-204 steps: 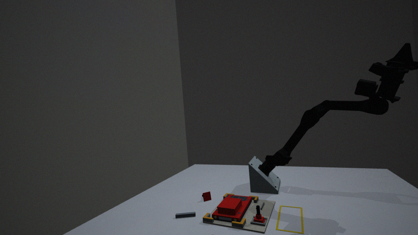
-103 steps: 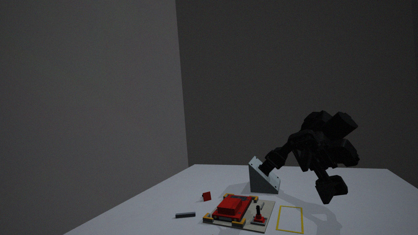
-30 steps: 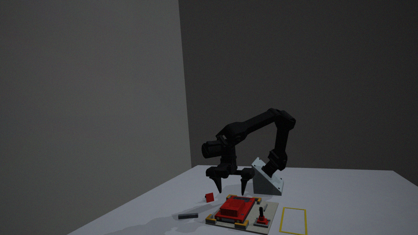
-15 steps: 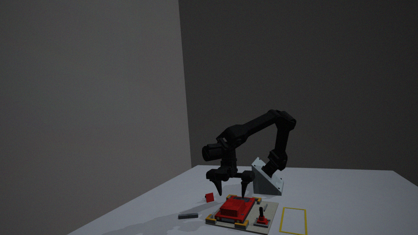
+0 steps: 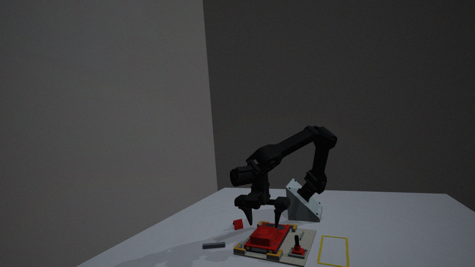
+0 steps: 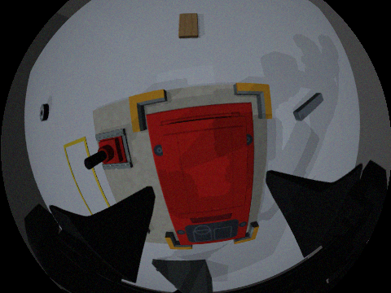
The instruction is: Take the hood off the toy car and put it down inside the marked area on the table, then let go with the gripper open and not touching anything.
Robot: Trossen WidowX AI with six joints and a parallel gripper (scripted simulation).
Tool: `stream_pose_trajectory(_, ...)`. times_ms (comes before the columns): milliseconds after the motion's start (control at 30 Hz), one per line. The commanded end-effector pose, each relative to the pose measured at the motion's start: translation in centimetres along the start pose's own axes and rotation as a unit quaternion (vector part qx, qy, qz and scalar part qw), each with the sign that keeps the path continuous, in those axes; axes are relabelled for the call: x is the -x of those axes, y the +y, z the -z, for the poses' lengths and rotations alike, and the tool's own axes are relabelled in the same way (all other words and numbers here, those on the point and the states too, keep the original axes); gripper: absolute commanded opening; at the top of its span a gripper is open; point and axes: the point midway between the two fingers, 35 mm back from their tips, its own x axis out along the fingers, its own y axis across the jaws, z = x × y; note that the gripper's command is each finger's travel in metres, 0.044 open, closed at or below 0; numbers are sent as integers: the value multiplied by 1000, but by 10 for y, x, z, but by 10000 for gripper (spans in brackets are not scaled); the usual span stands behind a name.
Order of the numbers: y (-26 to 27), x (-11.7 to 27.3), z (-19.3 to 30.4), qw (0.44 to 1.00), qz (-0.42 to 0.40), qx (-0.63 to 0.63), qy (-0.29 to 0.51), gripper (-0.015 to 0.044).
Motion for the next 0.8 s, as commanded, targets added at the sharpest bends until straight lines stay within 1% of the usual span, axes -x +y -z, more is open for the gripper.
stream_pose_trajectory(0, 0, -5, 1, 1000, -2, -3, 0, 440)
stream_pose_trajectory(767, 1, -17, 1, 1000, -3, -3, 0, 440)
